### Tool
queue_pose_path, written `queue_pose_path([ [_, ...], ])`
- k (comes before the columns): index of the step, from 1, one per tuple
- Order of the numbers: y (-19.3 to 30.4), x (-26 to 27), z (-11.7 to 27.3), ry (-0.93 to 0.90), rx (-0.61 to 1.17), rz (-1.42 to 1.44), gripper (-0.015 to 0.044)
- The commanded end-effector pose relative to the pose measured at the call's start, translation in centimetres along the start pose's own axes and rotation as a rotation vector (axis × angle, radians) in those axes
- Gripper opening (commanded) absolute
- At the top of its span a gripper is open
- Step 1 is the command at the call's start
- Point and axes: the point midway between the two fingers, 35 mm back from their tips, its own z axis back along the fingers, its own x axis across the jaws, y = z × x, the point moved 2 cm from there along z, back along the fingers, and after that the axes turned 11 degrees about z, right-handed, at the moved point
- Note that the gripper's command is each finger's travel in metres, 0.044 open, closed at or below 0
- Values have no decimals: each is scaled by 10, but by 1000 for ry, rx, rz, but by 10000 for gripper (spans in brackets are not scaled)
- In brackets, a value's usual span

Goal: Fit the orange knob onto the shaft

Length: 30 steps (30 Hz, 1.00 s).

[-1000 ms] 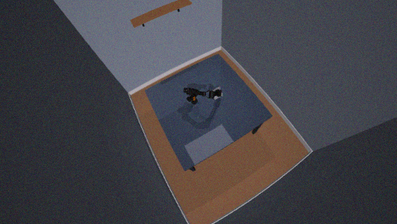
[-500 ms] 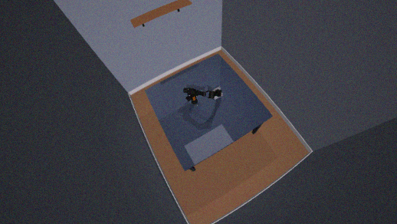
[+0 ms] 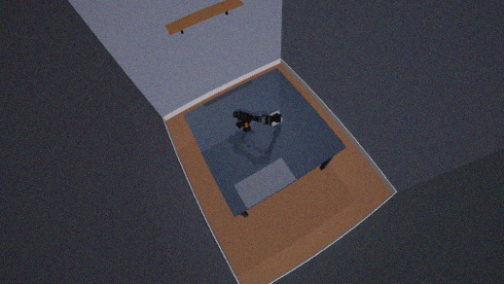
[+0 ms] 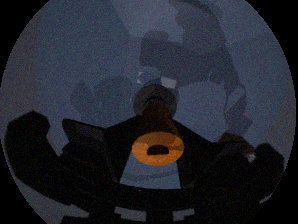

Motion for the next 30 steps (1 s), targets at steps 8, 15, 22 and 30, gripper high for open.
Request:
queue_pose_path([
  [8,1,1,4,-1,-2,-1,0],
  [15,1,1,4,-1,-2,-130,0],
  [22,0,0,1,-1,-2,-211,0],
  [30,0,1,0,-1,-2,-211,0],
])
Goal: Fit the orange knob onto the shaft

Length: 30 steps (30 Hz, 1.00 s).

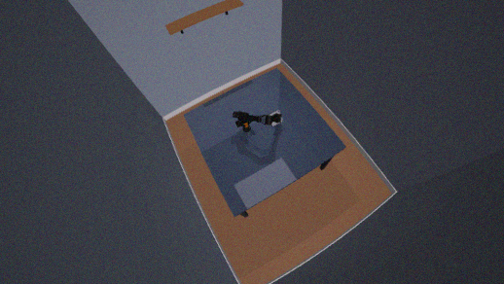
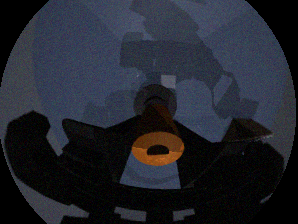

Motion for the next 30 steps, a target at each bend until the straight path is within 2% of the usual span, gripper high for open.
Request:
queue_pose_path([
  [1,-1,0,-1,-1,-1,-4,0],
  [30,0,0,-2,-1,-1,15,0],
])
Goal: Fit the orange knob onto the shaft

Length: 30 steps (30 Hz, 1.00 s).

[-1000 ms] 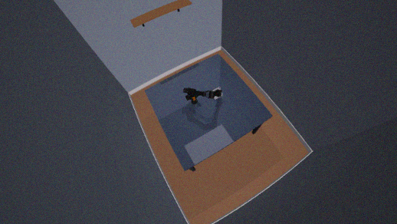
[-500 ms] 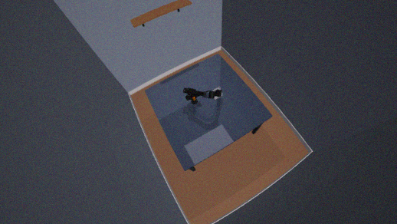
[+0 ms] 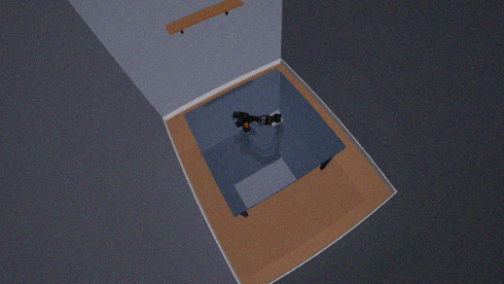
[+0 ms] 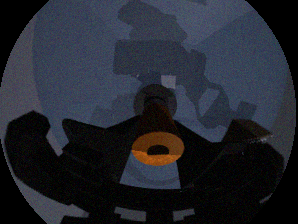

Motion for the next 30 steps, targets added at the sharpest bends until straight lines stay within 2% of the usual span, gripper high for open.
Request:
queue_pose_path([
  [1,0,1,0,-3,-1,6,0],
  [30,-1,-1,3,-3,-1,-65,0],
])
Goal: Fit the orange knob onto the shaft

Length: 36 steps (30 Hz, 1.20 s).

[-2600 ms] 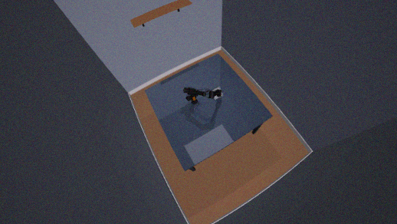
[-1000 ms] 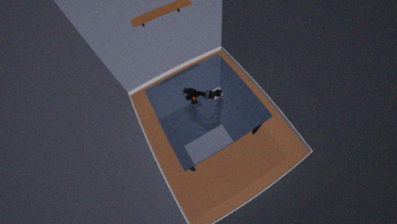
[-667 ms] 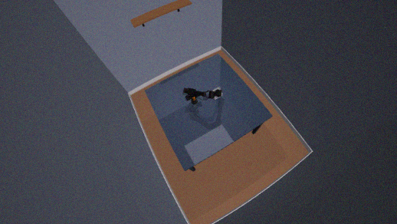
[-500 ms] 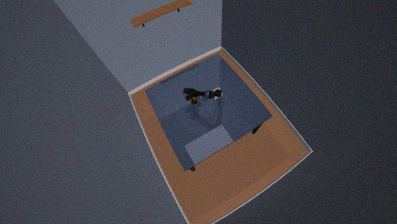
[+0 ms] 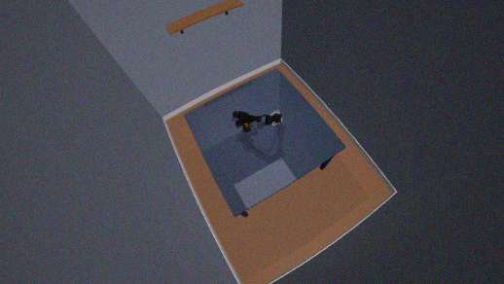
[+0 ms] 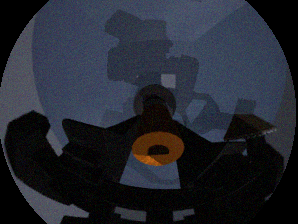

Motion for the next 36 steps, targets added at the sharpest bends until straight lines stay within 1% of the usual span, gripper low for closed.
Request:
queue_pose_path([
  [1,0,0,-1,-1,-3,-5,0],
  [30,1,2,-4,-1,-3,14,0],
  [36,1,2,-4,-1,-3,-56,0],
])
